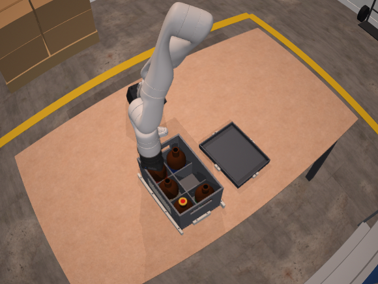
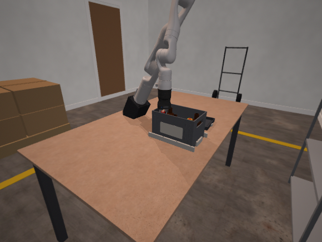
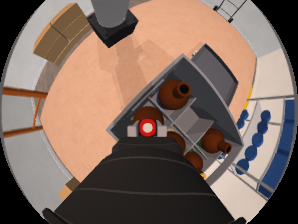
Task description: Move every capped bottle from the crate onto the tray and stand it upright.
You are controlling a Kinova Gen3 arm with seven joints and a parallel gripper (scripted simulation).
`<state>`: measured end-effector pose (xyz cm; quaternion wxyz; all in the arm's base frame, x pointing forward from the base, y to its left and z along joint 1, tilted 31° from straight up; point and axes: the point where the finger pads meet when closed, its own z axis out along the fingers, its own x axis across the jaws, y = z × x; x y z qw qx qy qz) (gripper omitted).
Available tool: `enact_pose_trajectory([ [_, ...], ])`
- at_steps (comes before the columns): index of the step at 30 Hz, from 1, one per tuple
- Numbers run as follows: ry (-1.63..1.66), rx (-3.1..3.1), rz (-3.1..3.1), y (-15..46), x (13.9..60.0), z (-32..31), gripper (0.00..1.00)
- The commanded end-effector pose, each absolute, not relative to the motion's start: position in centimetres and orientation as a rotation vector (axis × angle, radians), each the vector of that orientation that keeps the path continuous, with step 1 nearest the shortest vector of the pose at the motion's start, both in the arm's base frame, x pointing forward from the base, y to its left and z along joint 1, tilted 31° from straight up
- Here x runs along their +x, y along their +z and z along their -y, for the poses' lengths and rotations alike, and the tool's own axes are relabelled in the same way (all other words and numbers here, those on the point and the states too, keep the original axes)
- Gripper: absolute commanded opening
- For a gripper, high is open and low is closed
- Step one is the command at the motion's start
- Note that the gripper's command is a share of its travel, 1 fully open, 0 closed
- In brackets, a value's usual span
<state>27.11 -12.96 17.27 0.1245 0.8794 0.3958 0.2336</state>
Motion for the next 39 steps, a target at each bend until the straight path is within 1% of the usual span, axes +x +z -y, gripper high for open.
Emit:
enact_pose_trajectory([
  [1, 0.681, 2.563, -1.153, 17.3, 27.1, 13.0, 0.0],
  [28, 0.681, 2.562, -1.153, 17.3, 27.1, 13.0, 0.0],
  [39, 0.683, 2.566, -1.155, 20.4, 25.3, 12.9, 0.0],
])
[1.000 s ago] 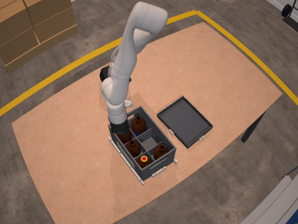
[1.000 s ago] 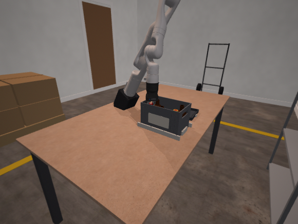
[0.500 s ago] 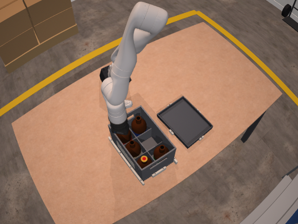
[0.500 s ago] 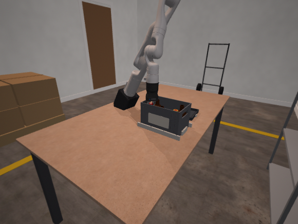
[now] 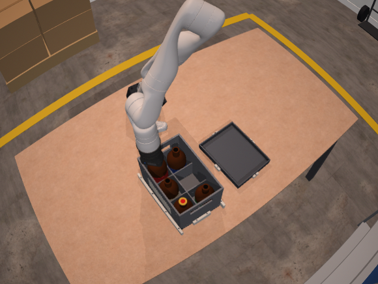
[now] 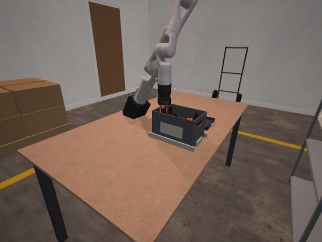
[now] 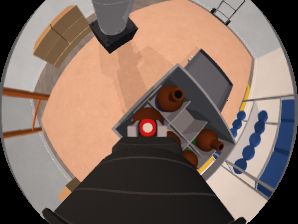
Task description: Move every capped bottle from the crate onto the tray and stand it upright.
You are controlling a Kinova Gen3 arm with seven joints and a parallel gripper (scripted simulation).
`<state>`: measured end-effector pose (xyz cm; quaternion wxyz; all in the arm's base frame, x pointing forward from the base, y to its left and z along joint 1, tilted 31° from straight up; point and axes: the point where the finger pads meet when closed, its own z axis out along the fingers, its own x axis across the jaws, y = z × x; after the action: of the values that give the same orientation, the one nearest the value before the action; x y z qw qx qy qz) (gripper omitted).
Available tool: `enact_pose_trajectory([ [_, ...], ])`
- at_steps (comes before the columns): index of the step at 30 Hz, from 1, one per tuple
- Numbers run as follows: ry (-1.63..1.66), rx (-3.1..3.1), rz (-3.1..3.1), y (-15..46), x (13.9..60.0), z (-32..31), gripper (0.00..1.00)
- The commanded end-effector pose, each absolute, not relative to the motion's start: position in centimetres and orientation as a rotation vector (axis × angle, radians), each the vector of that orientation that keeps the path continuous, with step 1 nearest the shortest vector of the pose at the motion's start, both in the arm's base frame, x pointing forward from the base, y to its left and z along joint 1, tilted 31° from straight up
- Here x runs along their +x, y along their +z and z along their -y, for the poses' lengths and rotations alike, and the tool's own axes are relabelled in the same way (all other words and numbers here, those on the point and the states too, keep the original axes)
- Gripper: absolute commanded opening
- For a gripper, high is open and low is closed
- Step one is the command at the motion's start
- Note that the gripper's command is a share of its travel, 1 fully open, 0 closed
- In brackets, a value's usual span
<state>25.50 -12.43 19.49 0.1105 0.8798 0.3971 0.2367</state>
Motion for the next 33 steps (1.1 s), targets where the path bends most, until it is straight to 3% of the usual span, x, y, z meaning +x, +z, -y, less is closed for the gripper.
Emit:
enact_pose_trajectory([
  [1, 0.684, 2.567, -1.155, 20.7, 25.1, 12.9, 0.0],
  [33, 0.687, 2.572, -1.157, 28.0, 20.8, 12.7, 0.0],
])
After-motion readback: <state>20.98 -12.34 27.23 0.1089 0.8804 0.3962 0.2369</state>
